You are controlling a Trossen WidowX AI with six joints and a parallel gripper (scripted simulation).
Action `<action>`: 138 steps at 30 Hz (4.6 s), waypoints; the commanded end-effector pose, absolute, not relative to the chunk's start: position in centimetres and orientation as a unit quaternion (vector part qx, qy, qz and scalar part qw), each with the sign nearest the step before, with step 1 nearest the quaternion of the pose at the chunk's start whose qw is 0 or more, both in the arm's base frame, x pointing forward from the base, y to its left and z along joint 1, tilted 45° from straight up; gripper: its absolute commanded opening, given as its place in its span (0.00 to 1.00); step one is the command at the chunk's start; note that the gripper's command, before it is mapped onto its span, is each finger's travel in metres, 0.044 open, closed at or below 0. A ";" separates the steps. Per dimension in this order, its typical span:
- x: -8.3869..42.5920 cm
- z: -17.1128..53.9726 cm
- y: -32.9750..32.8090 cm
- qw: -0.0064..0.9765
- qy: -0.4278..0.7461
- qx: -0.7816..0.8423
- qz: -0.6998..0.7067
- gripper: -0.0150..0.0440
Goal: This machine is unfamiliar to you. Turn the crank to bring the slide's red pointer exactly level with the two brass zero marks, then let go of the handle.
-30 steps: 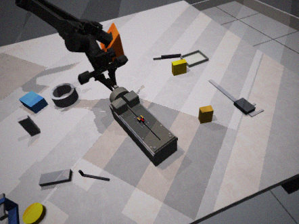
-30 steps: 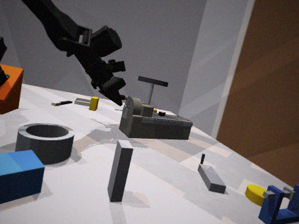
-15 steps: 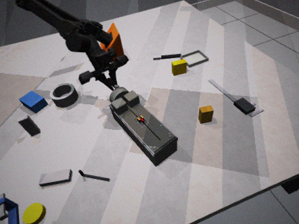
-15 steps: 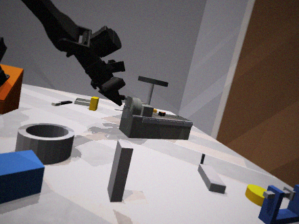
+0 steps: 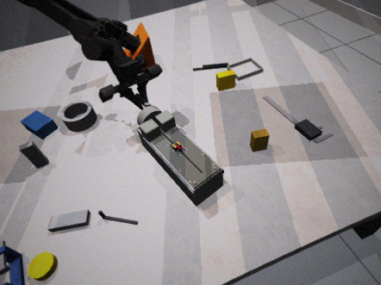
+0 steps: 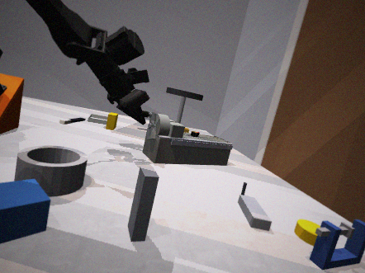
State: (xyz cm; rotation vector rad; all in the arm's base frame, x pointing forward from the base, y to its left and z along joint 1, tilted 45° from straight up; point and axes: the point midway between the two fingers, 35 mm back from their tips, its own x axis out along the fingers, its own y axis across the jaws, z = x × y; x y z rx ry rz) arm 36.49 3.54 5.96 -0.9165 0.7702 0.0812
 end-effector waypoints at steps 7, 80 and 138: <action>36.1 4.9 3.8 0.823 0.368 -0.430 0.048 0.25; 37.7 2.5 -1.4 0.822 0.368 -0.432 0.047 0.25; 38.1 3.2 -1.8 0.822 0.368 -0.432 0.047 0.25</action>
